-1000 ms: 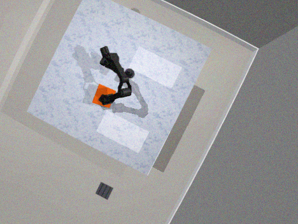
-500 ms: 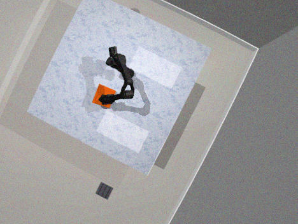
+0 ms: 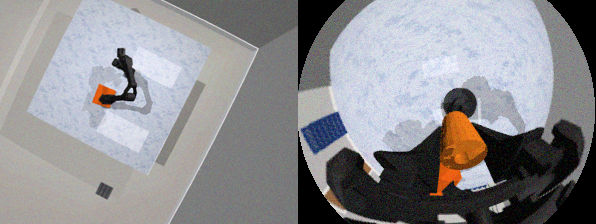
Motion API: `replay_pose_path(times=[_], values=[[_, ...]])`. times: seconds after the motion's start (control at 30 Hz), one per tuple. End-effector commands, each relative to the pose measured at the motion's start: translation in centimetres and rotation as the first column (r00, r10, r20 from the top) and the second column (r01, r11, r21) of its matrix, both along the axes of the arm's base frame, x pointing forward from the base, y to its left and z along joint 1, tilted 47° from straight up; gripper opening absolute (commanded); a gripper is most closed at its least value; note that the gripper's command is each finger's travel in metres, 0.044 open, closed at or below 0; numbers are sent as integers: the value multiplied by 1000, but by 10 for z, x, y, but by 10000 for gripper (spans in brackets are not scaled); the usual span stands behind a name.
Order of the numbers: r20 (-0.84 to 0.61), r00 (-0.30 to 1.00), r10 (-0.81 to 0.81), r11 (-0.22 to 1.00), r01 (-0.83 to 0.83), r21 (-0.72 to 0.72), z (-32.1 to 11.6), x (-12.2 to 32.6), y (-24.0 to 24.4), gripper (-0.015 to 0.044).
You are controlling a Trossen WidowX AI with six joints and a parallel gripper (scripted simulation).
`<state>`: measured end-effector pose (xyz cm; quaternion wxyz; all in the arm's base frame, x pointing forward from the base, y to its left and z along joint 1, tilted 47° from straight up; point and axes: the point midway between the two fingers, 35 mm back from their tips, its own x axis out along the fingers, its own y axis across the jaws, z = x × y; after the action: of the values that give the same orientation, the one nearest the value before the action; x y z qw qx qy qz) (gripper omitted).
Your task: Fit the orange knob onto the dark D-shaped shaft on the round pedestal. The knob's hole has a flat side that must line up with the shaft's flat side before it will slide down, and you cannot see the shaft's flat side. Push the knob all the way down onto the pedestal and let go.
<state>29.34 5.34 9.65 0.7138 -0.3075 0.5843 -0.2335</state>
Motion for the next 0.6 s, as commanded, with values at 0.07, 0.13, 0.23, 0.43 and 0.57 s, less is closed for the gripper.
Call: replay_pose_path(times=[0.07,0.13,0.23,0.43,0.57], values=[[11,1000,1,1000,-1,-10,11,8,-15,0],[11,1000,0,1000,0,-13,13,9,-18,0],[11,1000,0,1000,0,-14,12,10,-20,0],[12,1000,0,1000,0,-14,2,13,-30,0],[12,1000,0,1000,0,-14,-5,15,-37,0]])
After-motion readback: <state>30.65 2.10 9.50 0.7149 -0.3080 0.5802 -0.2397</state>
